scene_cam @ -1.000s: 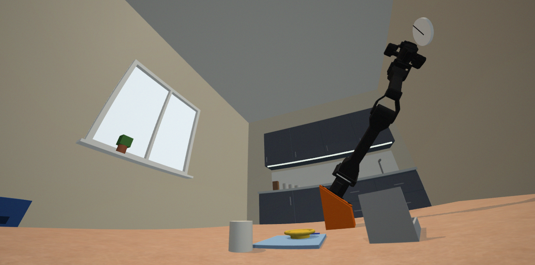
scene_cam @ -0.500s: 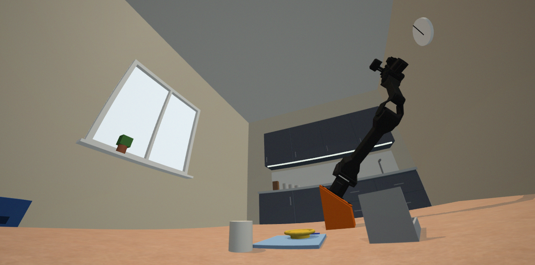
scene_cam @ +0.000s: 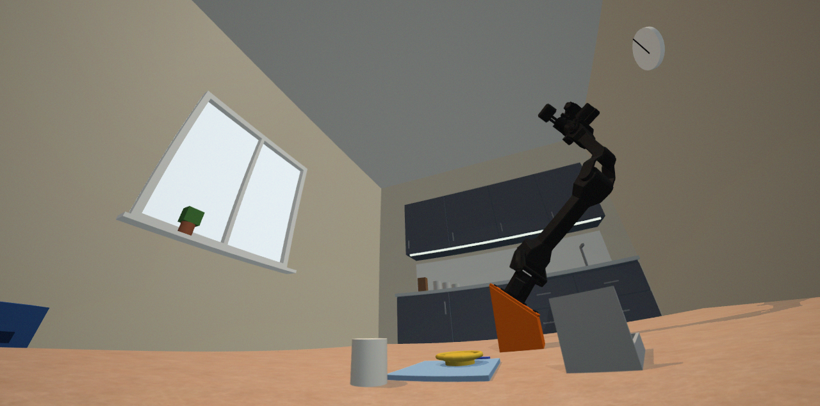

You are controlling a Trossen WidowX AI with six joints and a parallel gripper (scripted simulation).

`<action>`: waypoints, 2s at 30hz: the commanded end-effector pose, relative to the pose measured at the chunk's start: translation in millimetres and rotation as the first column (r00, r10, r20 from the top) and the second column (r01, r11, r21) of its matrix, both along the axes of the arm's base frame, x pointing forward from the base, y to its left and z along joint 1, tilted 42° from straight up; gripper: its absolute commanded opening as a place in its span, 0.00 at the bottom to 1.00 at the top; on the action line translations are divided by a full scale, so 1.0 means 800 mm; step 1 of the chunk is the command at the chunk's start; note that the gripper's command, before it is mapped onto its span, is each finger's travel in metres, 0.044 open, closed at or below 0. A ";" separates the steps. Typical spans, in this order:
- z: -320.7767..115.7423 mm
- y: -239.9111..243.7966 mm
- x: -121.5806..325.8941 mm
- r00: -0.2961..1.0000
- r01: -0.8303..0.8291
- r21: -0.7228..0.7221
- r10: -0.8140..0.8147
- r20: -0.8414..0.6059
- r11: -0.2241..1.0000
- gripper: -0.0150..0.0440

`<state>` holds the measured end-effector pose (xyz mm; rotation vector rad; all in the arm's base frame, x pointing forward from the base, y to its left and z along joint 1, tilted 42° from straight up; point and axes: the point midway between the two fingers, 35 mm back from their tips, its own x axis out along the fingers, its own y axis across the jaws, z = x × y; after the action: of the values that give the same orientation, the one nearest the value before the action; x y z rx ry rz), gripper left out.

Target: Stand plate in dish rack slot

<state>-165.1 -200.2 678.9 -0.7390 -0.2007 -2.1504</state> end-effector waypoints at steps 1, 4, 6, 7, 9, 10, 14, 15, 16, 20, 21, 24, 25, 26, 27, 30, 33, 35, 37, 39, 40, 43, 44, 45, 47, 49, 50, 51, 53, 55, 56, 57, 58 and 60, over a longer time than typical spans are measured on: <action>-0.025 -0.037 -0.005 0.998 -0.055 0.076 0.052 0.034 0.996 0.93; -0.046 -0.067 -0.004 0.993 -0.104 0.134 0.096 0.065 0.985 0.93; -0.060 -0.086 -0.001 0.989 -0.138 0.171 0.125 0.083 0.975 0.93; -0.067 -0.095 0.001 0.986 -0.155 0.189 0.140 0.090 0.970 0.93; -0.081 -0.114 0.006 0.980 -0.190 0.223 0.170 0.105 0.956 0.93; -0.088 -0.123 0.009 0.976 -0.208 0.240 0.185 0.113 0.948 0.93; -0.116 -0.158 0.023 0.959 -0.277 0.307 0.244 0.142 0.911 0.93; -0.124 -0.166 0.028 0.954 -0.294 0.323 0.258 0.150 0.900 0.93; -0.131 -0.175 0.032 0.950 -0.310 0.340 0.271 0.156 0.888 0.93; -0.161 -0.206 0.052 0.928 -0.372 0.404 0.324 0.183 0.836 0.93; -0.169 -0.213 0.058 0.922 -0.387 0.419 0.337 0.190 0.821 0.93; -0.192 -0.233 0.077 0.903 -0.430 0.465 0.376 0.210 0.774 0.93; -0.199 -0.240 0.083 0.896 -0.444 0.479 0.388 0.217 0.757 0.93; -0.208 -0.246 0.090 0.889 -0.456 0.496 0.398 0.225 0.739 0.93; -0.217 -0.252 0.096 0.882 -0.469 0.512 0.408 0.234 0.720 0.93; -0.244 -0.268 0.117 0.861 -0.504 0.560 0.437 0.261 0.657 0.93; -0.272 -0.282 0.140 0.838 -0.535 0.605 0.465 0.287 0.590 0.93; -0.290 -0.290 0.156 0.822 -0.553 0.633 0.482 0.304 0.542 0.93; -0.310 -0.297 0.172 0.804 -0.567 0.663 0.501 0.319 0.488 0.93; -0.330 -0.302 0.190 0.786 -0.580 0.692 0.521 0.334 0.430 0.93; -0.340 -0.304 0.199 0.776 -0.584 0.706 0.530 0.342 0.401 0.93; -0.370 -0.309 0.227 0.746 -0.595 0.742 0.557 0.365 0.309 0.93; -0.380 -0.310 0.236 0.735 -0.596 0.753 0.566 0.373 0.278 0.93; -0.390 -0.310 0.245 0.725 -0.597 0.763 0.574 0.381 0.247 0.93; -0.404 -0.309 0.263 0.698 -0.621 0.759 0.580 0.421 0.195 0.93; -0.420 -0.307 0.283 0.668 -0.643 0.753 0.583 0.463 0.138 0.93; -0.429 -0.306 0.292 0.656 -0.646 0.756 0.585 0.477 0.108 0.93; -0.438 -0.305 0.300 0.646 -0.643 0.762 0.589 0.486 0.077 0.93; -0.457 -0.303 0.318 0.626 -0.636 0.772 0.595 0.503 0.016 0.93; -0.475 -0.299 0.334 0.607 -0.624 0.780 0.601 0.520 -0.045 0.93; -0.485 -0.297 0.343 0.596 -0.617 0.783 0.604 0.529 -0.077 0.93; -0.494 -0.294 0.352 0.586 -0.609 0.786 0.606 0.538 -0.109 0.93; -0.504 -0.291 0.361 0.575 -0.600 0.788 0.609 0.546 -0.141 0.93; -0.522 -0.284 0.378 0.554 -0.579 0.790 0.612 0.564 -0.203 0.93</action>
<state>120.8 -433.8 280.4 0.1859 0.6790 -0.8955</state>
